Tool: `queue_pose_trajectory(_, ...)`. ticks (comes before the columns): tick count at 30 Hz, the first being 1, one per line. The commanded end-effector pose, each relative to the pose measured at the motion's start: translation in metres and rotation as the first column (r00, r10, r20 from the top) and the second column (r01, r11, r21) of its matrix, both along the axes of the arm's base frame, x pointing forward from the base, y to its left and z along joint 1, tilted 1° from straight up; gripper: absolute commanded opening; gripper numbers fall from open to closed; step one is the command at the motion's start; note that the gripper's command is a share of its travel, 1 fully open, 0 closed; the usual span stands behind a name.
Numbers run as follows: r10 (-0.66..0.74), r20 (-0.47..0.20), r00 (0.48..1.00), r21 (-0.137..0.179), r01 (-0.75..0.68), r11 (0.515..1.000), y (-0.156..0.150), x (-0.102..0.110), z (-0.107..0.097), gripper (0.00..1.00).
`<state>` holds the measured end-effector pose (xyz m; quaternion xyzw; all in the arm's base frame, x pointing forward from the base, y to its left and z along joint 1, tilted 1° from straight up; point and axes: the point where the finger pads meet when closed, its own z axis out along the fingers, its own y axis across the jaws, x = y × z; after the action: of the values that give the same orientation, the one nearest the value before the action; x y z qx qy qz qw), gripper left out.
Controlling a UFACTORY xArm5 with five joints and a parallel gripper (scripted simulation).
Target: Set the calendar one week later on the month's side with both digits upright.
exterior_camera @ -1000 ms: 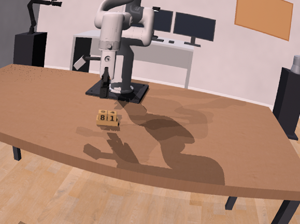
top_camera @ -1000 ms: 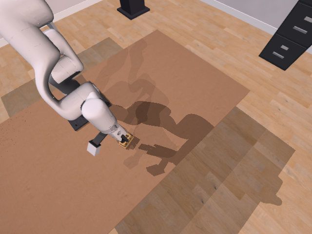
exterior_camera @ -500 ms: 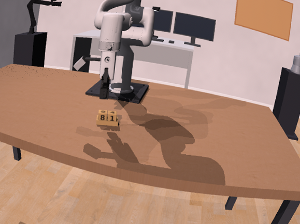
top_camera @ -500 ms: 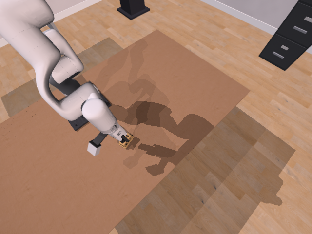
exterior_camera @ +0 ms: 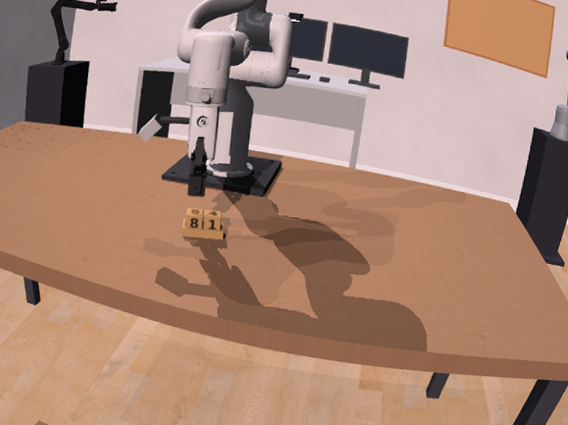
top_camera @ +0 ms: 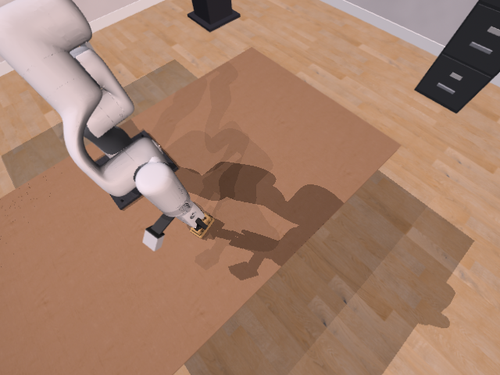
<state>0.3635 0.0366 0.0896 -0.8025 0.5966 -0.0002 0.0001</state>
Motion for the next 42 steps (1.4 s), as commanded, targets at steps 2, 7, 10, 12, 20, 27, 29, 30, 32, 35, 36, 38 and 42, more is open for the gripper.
queue_pose_trajectory(2,0.000,0.004,1.000,0.000,0.000,1.000,0.000,0.002,-0.004,0.49)
queue_pose_trajectory(7,0.000,0.004,1.000,0.000,0.000,1.000,0.000,0.002,-0.012,0.49)
queue_pose_trajectory(10,0.000,0.004,1.000,0.000,0.000,1.000,0.000,0.002,-0.017,0.49)
queue_pose_trajectory(12,0.000,0.004,1.000,0.000,0.000,1.000,0.001,0.002,-0.019,0.49)
queue_pose_trajectory(20,0.000,0.004,1.000,0.000,0.000,1.000,0.001,0.002,-0.027,0.49)
queue_pose_trajectory(27,0.000,0.004,1.000,0.000,0.000,1.000,0.001,0.002,-0.031,0.49)
queue_pose_trajectory(29,0.000,0.004,1.000,0.000,0.000,1.000,0.001,0.002,-0.032,0.49)
queue_pose_trajectory(30,0.000,0.004,1.000,0.000,0.000,1.000,0.001,0.002,-0.032,0.49)
queue_pose_trajectory(32,0.000,0.004,1.000,0.000,0.000,1.000,0.001,0.002,-0.033,0.49)
queue_pose_trajectory(35,0.000,0.004,1.000,0.000,0.000,1.000,0.001,0.002,-0.033,0.49)
queue_pose_trajectory(36,0.000,0.004,1.000,0.000,0.000,1.000,0.001,0.002,-0.033,0.49)
queue_pose_trajectory(38,0.000,0.004,1.000,0.000,0.000,1.000,0.001,0.002,-0.033,0.49)
queue_pose_trajectory(42,0.000,0.004,1.000,0.000,0.000,1.000,0.001,0.002,-0.033,0.49)
